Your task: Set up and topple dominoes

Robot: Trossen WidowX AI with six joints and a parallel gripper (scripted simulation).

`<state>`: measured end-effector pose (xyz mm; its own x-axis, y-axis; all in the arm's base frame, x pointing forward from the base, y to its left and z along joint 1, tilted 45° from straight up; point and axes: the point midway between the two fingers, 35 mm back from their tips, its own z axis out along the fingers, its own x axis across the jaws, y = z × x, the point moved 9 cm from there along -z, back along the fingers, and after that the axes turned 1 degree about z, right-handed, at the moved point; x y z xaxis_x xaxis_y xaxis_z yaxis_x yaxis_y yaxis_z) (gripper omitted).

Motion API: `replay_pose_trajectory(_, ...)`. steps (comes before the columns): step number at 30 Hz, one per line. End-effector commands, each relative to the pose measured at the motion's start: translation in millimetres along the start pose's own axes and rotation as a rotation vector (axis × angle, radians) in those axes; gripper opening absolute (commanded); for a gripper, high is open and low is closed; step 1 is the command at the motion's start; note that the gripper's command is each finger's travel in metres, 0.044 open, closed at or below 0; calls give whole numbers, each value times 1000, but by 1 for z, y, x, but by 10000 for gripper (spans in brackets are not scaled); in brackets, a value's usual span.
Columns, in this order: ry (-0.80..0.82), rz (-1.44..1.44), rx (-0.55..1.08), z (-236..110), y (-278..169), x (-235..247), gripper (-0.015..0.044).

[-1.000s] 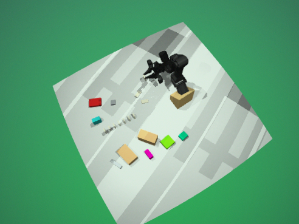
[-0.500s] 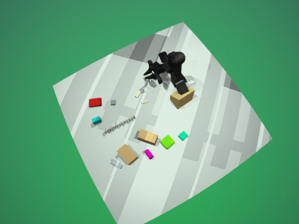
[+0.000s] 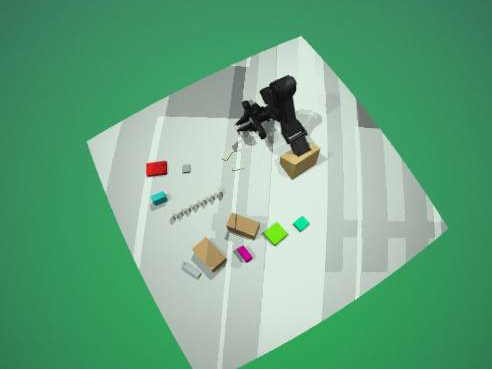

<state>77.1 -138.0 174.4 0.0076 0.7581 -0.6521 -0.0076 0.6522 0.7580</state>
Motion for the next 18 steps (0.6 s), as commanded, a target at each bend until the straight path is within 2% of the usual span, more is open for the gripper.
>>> replay_pose_trajectory(1,3,-8,-1,1,-5,-3,107)
replay_pose_trajectory(18,23,-19,-13,7,-28,-6,107)
